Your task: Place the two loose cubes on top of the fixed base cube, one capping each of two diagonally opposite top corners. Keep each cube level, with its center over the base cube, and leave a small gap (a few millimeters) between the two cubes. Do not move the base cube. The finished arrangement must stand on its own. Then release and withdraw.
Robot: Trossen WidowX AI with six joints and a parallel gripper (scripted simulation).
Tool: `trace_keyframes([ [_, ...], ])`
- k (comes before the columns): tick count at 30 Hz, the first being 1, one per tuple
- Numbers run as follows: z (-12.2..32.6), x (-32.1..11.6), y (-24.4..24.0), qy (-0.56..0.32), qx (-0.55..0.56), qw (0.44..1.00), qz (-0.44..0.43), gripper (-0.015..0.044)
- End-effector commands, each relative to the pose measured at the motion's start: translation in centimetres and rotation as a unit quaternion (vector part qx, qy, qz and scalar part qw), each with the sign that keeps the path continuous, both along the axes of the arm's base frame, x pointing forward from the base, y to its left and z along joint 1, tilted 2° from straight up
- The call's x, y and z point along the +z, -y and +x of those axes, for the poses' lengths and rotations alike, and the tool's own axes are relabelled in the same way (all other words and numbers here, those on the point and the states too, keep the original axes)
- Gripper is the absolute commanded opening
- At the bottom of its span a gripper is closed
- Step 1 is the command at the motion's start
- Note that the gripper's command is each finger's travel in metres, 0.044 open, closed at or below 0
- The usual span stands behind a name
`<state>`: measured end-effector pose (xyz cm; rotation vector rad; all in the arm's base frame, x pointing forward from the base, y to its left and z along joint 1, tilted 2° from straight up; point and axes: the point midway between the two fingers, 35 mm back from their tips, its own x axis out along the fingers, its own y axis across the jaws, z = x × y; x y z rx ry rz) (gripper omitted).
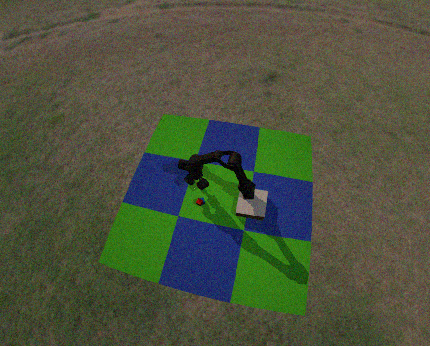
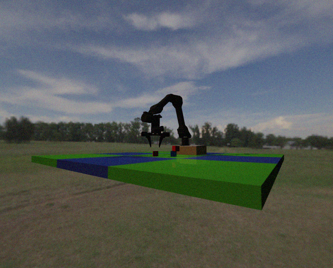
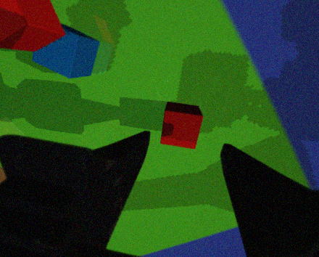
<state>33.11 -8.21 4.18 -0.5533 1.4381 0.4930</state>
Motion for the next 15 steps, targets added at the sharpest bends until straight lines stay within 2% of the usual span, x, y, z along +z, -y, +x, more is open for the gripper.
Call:
trace_keyframes([
  [1,-0.2,-0.9,-0.1,-0.005,-0.002,1.000,0.003,0.0265],
  [15,-0.1,-2.9,-0.1,-0.005,-0.002,1.000,0.003,0.0265],
])
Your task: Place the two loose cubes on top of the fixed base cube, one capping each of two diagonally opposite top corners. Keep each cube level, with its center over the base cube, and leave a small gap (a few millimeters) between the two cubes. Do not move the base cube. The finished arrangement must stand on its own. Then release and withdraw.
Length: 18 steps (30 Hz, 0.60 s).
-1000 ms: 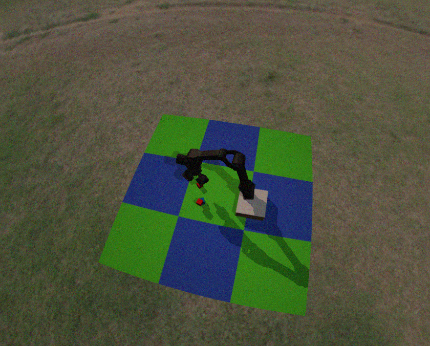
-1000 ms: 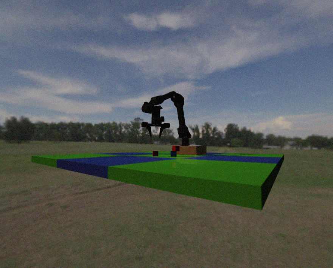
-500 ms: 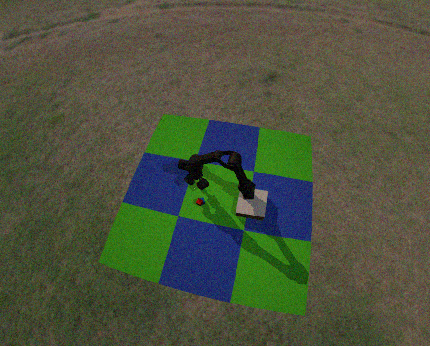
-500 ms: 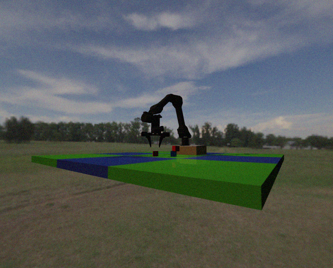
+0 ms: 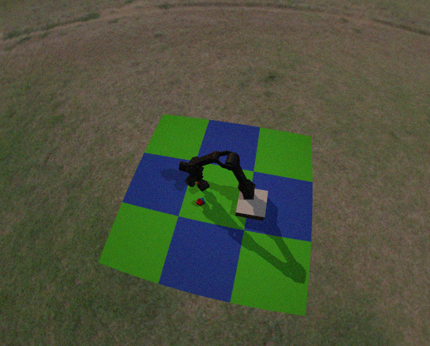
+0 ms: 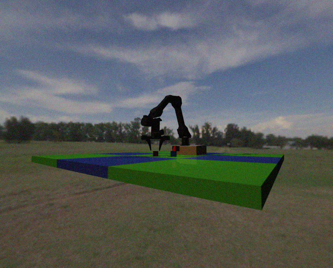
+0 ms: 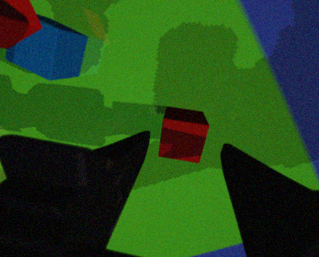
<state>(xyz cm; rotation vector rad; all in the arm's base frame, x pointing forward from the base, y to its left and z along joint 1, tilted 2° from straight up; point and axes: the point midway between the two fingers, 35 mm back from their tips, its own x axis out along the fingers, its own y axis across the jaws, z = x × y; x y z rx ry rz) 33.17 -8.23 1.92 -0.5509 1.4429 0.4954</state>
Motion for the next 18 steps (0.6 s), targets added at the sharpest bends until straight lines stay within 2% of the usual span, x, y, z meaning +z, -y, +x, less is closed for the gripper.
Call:
trace_keyframes([
  [1,-0.1,-0.9,-0.1,-0.002,-0.001,1.000,0.003,0.0265],
  [9,-0.1,-1.9,-0.1,-0.002,-0.001,1.000,0.003,0.0265],
  [15,-0.1,-1.9,-0.1,-0.002,-0.001,1.000,0.003,0.0107],
  [18,-0.1,-1.9,-0.1,-0.002,-0.001,1.000,0.003,0.0105],
])
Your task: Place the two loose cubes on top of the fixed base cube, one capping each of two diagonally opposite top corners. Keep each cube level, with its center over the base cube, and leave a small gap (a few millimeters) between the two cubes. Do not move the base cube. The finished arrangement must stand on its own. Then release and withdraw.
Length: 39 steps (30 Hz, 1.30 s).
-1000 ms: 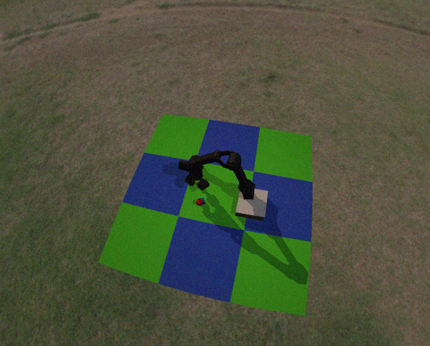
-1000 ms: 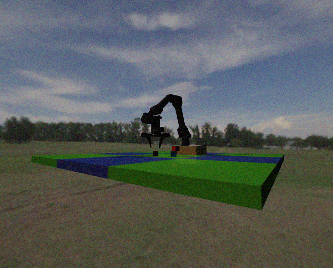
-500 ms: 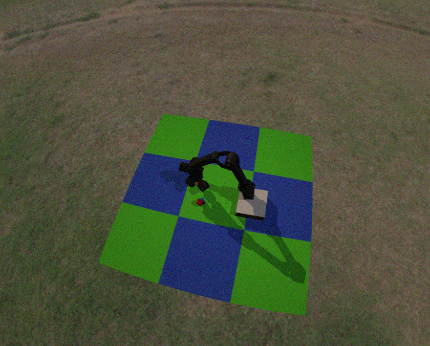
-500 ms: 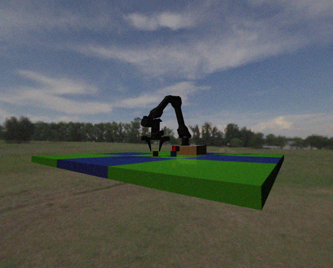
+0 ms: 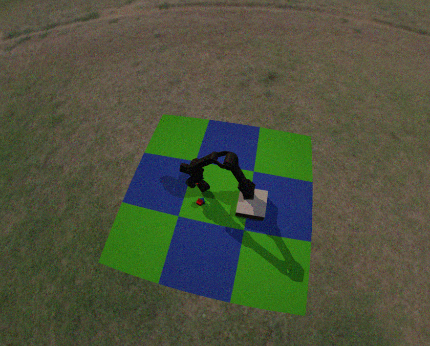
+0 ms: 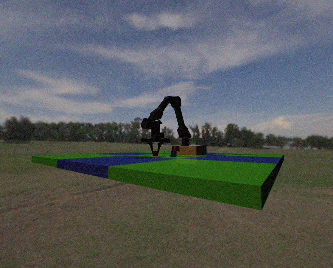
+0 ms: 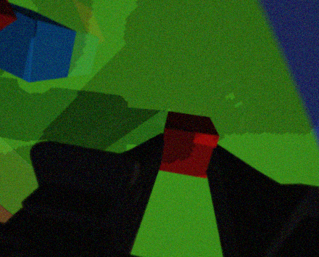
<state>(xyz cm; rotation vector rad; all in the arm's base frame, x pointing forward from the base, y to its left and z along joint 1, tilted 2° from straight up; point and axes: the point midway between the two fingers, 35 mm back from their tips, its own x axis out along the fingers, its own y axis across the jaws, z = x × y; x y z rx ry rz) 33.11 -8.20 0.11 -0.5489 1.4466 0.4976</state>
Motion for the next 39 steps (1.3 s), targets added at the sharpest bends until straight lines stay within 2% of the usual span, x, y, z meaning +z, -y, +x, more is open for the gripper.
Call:
trace_keyframes([
  [1,0.0,0.0,-0.1,0.000,-0.001,1.000,0.002,0.0105],
  [39,-0.6,10.9,-0.1,0.000,-0.001,1.000,0.002,0.0105],
])
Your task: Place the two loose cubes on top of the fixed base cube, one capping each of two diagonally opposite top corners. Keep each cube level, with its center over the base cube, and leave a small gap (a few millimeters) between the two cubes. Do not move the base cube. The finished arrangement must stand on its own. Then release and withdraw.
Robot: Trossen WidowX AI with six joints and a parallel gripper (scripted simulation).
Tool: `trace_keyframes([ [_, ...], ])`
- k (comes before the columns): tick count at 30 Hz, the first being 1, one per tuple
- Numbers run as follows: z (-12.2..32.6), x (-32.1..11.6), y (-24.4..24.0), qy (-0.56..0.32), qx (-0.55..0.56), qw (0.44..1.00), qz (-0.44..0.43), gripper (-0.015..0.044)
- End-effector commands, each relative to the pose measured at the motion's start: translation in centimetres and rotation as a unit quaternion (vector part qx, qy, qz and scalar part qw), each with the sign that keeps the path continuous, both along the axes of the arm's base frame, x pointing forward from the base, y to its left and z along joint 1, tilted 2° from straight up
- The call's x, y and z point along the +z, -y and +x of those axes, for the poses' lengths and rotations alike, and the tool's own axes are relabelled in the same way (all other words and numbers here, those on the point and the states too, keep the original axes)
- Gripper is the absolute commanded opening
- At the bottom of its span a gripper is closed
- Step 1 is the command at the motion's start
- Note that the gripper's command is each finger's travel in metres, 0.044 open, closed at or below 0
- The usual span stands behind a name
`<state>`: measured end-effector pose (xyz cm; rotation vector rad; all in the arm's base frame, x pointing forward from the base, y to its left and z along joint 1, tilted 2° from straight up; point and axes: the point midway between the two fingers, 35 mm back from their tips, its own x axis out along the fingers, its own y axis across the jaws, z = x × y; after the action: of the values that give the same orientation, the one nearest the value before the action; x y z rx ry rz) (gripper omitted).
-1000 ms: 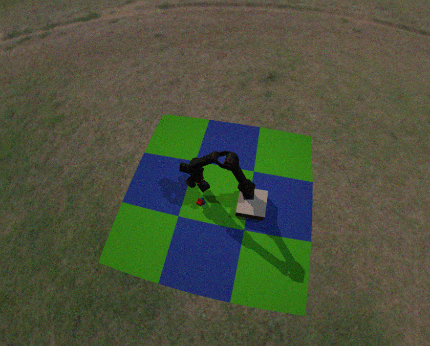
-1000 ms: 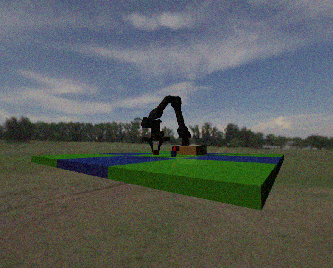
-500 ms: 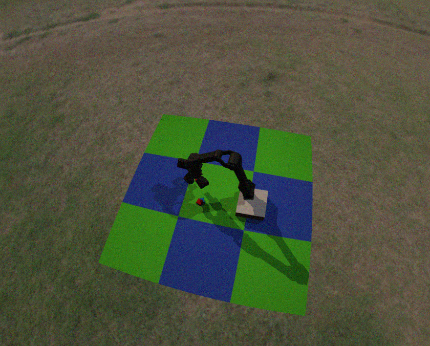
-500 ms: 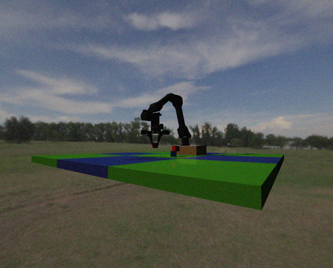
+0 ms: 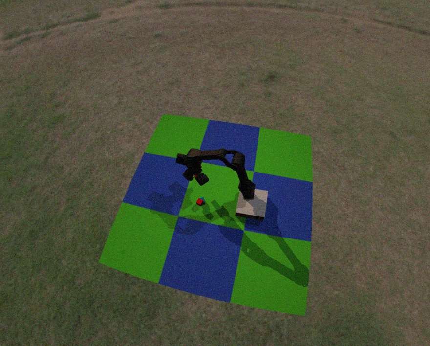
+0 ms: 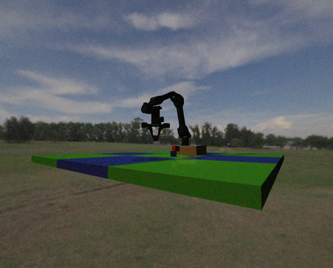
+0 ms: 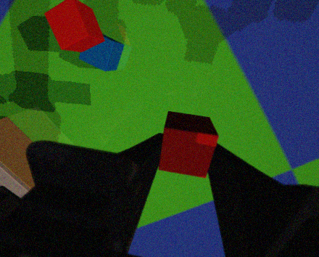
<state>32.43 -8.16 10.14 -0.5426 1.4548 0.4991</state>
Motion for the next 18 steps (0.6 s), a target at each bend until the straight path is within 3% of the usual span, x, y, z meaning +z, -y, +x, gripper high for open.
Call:
trace_keyframes([
  [1,0.0,0.9,0.0,0.005,0.001,1.000,0.001,0.0105],
  [18,-1.0,0.3,-4.9,0.003,0.109,0.994,-0.004,0.0105],
])
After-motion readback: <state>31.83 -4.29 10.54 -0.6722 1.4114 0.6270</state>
